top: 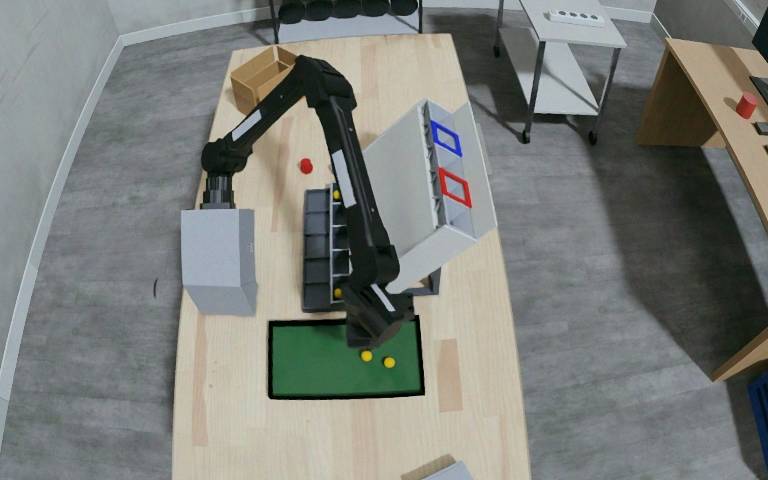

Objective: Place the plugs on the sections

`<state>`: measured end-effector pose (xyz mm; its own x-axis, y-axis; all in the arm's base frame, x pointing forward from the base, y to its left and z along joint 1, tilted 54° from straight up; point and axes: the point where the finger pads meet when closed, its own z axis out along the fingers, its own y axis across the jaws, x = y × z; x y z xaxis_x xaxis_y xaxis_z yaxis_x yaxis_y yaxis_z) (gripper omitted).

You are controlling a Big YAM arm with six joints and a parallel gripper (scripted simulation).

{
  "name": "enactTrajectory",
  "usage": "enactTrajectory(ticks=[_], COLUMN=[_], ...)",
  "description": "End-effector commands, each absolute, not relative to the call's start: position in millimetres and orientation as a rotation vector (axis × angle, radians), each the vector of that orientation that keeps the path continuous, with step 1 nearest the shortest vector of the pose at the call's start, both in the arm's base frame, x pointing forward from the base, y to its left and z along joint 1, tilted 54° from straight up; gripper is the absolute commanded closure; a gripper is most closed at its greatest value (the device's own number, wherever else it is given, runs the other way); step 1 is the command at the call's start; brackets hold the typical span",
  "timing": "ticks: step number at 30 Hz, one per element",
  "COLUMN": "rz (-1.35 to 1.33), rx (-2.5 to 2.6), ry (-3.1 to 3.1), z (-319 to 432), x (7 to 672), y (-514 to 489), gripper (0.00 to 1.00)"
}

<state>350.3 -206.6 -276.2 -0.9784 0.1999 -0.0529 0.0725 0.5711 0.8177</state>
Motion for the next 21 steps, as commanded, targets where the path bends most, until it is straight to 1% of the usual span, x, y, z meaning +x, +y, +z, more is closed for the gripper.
enactTrajectory(ticks=[1,9,21], rz=[1.370,1.372,1.347], rx=[0.227,0.234,0.188], ry=[2.675,2.672,2.685], z=[-299,-335,-334], x=[360,365,365], y=[-183,-134,-134], gripper=[0.20,0.20,0.20])
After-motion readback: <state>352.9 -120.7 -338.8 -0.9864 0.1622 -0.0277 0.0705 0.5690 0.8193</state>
